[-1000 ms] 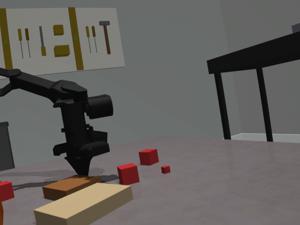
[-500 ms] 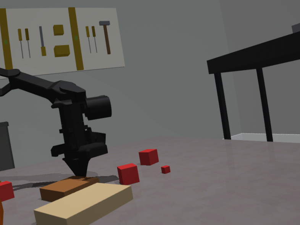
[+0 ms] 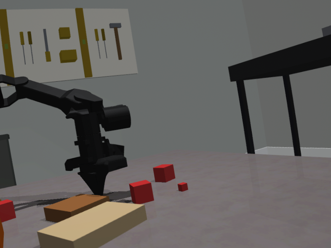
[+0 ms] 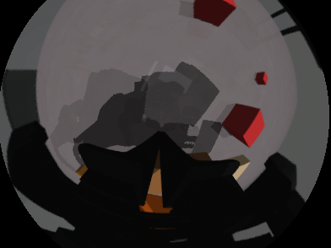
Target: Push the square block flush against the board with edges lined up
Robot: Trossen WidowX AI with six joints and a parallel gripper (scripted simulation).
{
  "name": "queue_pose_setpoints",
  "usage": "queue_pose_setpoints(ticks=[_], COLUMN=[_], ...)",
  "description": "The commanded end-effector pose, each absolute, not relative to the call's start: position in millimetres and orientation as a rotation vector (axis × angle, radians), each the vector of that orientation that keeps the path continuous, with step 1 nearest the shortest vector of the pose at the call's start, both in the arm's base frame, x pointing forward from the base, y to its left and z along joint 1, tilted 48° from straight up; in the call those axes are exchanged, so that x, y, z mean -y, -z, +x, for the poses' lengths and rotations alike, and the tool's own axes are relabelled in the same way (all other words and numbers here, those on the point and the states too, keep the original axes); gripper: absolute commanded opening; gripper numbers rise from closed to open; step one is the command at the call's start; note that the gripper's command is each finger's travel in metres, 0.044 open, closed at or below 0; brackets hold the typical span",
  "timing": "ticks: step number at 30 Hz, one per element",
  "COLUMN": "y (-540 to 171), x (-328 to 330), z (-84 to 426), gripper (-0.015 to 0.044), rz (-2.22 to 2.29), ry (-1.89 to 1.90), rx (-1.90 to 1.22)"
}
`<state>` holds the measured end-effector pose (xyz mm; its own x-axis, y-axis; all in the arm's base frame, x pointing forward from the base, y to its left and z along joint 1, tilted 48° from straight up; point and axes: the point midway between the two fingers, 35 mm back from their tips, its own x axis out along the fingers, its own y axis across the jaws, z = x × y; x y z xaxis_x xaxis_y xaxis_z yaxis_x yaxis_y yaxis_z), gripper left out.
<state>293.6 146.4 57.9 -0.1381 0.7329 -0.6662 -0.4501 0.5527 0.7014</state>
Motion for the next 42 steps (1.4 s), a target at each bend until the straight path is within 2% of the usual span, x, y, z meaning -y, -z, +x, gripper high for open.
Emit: queue_pose_setpoints(ticks=[1, 11, 17, 28, 31, 35, 42], y=[-60, -64, -99, -70, -68, -36, -34], x=[-149, -155, -113, -86, -88, -124, -126], z=[301, 313, 316, 308, 308, 301, 300], gripper=[0.0000, 0.0000, 0.0000, 0.0000, 0.0000, 0.0000, 0.0000], rz=[0.272, 0.272, 0.271, 0.189, 0.189, 0.191, 0.191], ry=[-1.038, -1.039, -1.038, -1.106, -1.106, -1.108, -1.108], rx=[-1.362, -1.361, -1.363, -1.303, -1.303, -1.301, -1.301])
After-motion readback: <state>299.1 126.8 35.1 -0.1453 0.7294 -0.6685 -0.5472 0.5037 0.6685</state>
